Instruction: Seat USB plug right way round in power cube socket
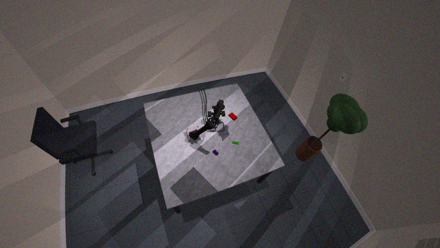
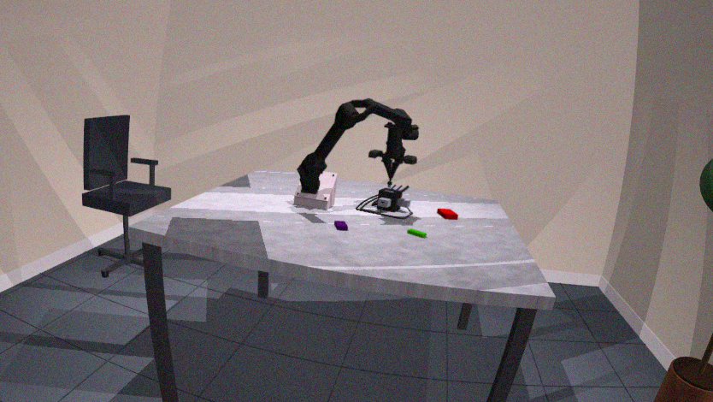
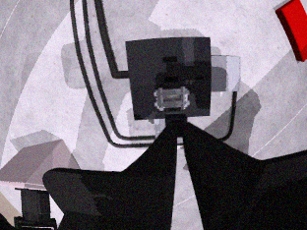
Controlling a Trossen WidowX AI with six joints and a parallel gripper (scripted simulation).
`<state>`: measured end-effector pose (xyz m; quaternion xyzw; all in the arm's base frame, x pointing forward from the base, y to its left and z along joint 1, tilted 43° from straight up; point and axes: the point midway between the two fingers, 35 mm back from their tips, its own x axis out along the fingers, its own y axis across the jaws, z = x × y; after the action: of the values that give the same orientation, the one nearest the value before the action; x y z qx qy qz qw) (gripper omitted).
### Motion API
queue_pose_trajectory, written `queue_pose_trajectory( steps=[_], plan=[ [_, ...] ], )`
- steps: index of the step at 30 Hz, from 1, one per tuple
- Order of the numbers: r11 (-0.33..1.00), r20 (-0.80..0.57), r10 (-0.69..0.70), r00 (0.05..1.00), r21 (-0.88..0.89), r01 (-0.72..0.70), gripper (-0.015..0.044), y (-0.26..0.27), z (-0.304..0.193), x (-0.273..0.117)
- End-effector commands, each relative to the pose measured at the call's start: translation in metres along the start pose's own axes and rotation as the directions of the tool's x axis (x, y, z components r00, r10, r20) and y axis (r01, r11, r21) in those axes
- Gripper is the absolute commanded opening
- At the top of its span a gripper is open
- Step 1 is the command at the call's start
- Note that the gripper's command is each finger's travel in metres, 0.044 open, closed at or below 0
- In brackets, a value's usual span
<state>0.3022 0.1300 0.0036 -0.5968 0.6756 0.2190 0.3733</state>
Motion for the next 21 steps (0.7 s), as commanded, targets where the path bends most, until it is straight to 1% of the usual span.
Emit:
queue_pose_trajectory(
  steps=[1,21],
  plan=[
    [1.000,0.007,0.002,1.000,-0.006,-0.002,0.0000,0.0001,0.0005,0.0004],
    [1.000,0.024,0.002,1.000,-0.008,-0.002,0.0000,0.0000,0.0019,0.0028]
  ],
)
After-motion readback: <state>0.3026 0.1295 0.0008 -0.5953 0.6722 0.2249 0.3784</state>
